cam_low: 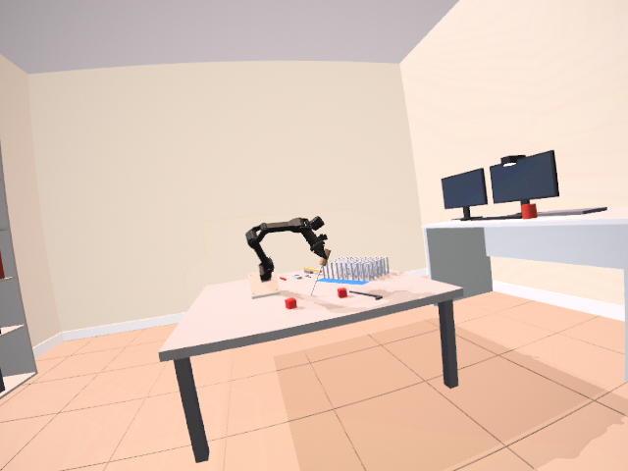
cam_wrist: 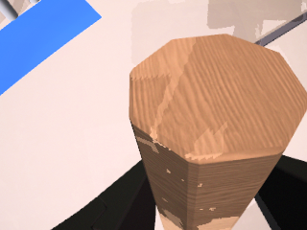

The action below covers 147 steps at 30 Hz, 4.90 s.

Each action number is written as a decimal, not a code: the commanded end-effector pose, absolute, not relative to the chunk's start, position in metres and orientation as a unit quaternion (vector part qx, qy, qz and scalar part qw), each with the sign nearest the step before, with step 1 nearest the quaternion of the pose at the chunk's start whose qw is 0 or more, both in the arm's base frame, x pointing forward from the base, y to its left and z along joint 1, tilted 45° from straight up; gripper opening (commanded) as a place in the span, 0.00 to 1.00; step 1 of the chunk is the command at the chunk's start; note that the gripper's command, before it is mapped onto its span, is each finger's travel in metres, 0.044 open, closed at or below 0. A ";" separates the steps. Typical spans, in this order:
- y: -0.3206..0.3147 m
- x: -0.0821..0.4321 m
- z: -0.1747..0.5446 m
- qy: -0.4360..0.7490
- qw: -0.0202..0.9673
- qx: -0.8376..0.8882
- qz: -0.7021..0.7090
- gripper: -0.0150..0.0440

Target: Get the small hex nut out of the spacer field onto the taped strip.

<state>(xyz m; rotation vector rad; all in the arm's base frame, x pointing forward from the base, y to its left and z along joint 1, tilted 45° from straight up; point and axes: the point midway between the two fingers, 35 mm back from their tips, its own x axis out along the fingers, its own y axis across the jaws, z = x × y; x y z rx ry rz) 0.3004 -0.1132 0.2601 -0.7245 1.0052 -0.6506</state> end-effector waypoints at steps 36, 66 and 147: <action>-0.155 0.278 0.291 0.652 0.317 -0.685 -0.072 0.25; -0.172 0.268 0.307 0.694 0.036 -0.712 0.102 0.25; -0.207 0.280 0.262 0.698 0.055 -0.705 0.115 0.25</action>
